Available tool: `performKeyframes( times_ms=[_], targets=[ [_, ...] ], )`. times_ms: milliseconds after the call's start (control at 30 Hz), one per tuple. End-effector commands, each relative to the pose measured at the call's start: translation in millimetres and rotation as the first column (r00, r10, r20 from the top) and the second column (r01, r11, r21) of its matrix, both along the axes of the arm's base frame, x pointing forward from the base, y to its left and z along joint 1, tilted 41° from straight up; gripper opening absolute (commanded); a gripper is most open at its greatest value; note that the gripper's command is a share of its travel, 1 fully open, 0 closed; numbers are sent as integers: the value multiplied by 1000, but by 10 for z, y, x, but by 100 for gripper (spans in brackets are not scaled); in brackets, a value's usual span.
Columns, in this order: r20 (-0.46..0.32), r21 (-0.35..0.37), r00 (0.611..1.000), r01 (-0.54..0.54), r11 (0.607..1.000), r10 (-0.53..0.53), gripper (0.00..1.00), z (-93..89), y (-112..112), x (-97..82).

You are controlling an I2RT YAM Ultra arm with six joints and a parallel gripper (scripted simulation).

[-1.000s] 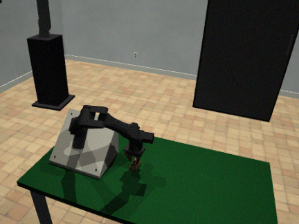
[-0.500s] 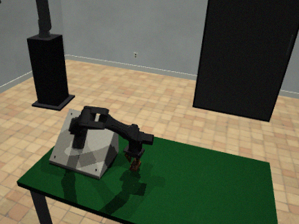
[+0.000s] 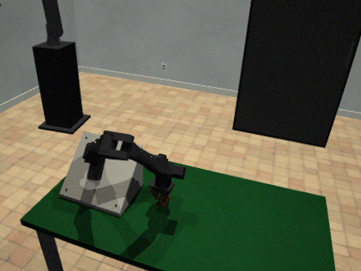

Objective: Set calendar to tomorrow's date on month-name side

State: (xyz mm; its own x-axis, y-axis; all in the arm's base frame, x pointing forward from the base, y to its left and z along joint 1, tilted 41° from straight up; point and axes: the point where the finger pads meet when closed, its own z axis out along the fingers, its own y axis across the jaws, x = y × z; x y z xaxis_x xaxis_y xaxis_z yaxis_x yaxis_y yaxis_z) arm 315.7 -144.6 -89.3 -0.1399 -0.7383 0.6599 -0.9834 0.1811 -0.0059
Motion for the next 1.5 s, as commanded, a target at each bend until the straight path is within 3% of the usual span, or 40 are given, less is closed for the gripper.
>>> performKeyframes(
  times_ms=[0, 1333, 1367, 1467],
  targets=[
    [18, -1, 1000, -14, 1000, 14, 45, 11, 10, 61],
    [18, -1, 1000, -14, 1000, 14, 45, 7, 7, 61],
    [18, -1, 1000, -14, 1000, 14, 26, 7, 7, 61],
    [18, -1, 1000, -14, 1000, 14, 26, 7, 7, 61]
  ],
)
